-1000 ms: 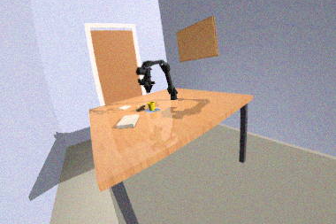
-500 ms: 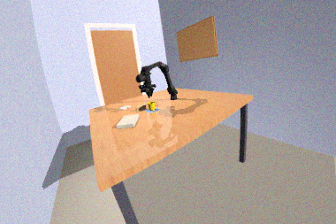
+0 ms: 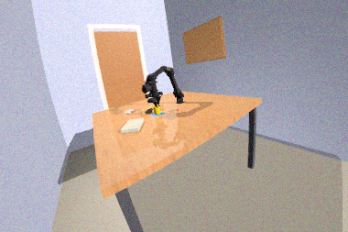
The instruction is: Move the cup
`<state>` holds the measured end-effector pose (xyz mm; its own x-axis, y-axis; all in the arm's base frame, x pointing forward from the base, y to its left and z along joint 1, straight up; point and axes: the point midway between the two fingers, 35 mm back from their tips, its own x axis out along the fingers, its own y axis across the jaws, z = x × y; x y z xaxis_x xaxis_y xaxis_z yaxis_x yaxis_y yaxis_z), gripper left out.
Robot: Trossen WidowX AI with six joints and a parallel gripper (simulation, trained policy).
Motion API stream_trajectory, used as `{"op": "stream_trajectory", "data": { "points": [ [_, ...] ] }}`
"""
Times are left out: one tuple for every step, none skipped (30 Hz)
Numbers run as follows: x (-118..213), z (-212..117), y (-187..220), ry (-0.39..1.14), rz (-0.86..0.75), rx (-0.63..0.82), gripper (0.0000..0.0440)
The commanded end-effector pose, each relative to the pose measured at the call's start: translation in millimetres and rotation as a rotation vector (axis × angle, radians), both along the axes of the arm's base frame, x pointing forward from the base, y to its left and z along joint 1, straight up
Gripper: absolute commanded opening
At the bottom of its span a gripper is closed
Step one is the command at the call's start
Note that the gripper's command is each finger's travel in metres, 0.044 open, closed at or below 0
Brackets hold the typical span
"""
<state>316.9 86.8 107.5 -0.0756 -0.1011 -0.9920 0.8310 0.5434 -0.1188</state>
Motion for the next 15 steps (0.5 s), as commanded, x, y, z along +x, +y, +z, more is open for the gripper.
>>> {"op": "stream_trajectory", "data": {
  "points": [
    [-2.8, -13.8, -1.5, 0.024, 0.009, -0.013, 0.0192],
    [-3.4, -17.5, -1.7, 0.028, 0.013, -0.014, 0.0192],
    [-3.9, -21.4, -1.8, 0.031, 0.018, -0.015, 0.0192],
    [-4.5, -25.3, -1.9, 0.035, 0.023, -0.016, 0.0192],
    [-5.1, -29.1, -2.1, 0.039, 0.029, -0.017, 0.0192],
    [-5.7, -32.9, -2.2, 0.043, 0.035, -0.017, 0.0192],
    [-6.4, -36.7, -2.2, 0.046, 0.042, -0.017, 0.0191],
    [-6.9, -40.1, -2.2, 0.049, 0.05, -0.016, 0.0191],
    [-7.1, -43.0, -2.1, 0.05, 0.058, -0.015, 0.0178],
    [-7.2, -45.4, -2.2, 0.049, 0.066, -0.014, 0.0156],
    [-6.9, -46.5, -2.7, 0.046, 0.072, -0.014, 0.013],
    [-6.9, -47.3, -3.5, 0.044, 0.079, -0.015, 0.0106],
    [-6.9, -47.7, -4.1, 0.043, 0.085, -0.015, 0.0082],
    [-7.1, -47.8, -4.6, 0.042, 0.09, -0.016, 0.0059],
    [-7.1, -47.5, -5.2, 0.041, 0.094, -0.017, 0.0038]
  ]
}}
